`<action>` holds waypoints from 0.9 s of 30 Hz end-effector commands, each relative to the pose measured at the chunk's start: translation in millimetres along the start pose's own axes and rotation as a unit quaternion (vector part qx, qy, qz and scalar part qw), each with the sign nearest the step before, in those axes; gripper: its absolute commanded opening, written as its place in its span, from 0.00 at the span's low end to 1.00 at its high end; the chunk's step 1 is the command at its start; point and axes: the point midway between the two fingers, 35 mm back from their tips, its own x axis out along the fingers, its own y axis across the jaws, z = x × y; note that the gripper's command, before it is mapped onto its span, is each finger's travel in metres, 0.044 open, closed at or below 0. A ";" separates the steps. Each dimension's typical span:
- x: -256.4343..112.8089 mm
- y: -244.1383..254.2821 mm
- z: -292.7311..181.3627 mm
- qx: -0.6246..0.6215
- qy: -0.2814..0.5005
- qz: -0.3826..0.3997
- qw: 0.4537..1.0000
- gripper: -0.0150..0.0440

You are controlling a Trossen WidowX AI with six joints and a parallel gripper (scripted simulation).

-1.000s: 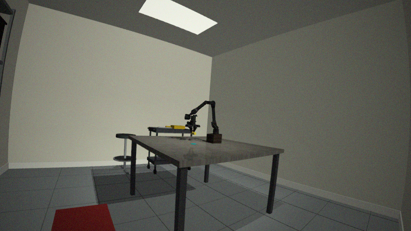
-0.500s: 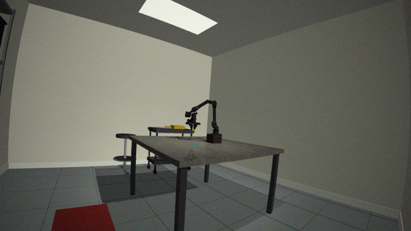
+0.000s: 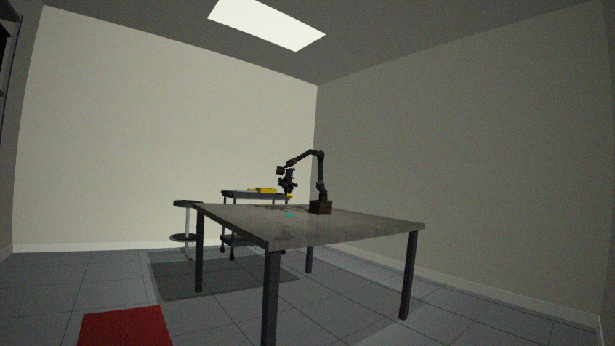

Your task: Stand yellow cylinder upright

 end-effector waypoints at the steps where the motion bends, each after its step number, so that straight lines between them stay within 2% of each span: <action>1: -2.5 7.9 -1.0 -0.035 -0.004 0.001 0.999 0.43; 27: -7.0 55.8 -28.2 -0.282 -0.003 0.003 0.959 0.43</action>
